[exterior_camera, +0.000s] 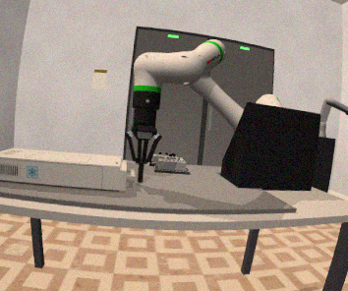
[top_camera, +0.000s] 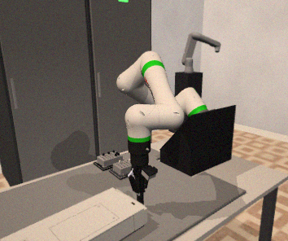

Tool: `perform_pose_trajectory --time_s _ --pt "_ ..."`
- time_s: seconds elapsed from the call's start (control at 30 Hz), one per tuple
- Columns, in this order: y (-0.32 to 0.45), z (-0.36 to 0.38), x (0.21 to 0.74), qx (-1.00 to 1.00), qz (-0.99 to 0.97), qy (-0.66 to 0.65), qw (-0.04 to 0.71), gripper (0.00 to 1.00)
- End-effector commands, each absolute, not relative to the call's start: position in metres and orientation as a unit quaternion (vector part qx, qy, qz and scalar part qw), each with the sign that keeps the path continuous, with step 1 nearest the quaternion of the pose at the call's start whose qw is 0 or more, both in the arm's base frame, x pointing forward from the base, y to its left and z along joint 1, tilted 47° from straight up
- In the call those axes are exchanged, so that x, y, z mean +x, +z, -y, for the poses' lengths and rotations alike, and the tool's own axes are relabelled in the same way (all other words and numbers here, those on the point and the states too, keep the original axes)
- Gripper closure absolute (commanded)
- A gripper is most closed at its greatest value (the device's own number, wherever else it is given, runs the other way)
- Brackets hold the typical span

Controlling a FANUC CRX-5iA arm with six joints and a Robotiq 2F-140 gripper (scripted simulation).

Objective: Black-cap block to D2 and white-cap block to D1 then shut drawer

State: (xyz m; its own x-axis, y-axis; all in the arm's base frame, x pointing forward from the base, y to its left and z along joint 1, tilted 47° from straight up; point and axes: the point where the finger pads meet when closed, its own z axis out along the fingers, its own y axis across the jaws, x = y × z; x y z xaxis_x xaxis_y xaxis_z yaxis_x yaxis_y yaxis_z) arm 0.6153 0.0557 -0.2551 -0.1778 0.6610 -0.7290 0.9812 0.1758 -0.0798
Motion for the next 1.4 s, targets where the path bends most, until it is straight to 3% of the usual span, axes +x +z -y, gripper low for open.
perform_pose_trajectory --time_s 0.0,1.37 --pt "-0.254 -0.057 0.613 0.576 -0.713 -0.283 0.283 0.9" --pt "-0.247 -0.057 0.585 0.576 -0.713 -0.283 0.283 0.9"
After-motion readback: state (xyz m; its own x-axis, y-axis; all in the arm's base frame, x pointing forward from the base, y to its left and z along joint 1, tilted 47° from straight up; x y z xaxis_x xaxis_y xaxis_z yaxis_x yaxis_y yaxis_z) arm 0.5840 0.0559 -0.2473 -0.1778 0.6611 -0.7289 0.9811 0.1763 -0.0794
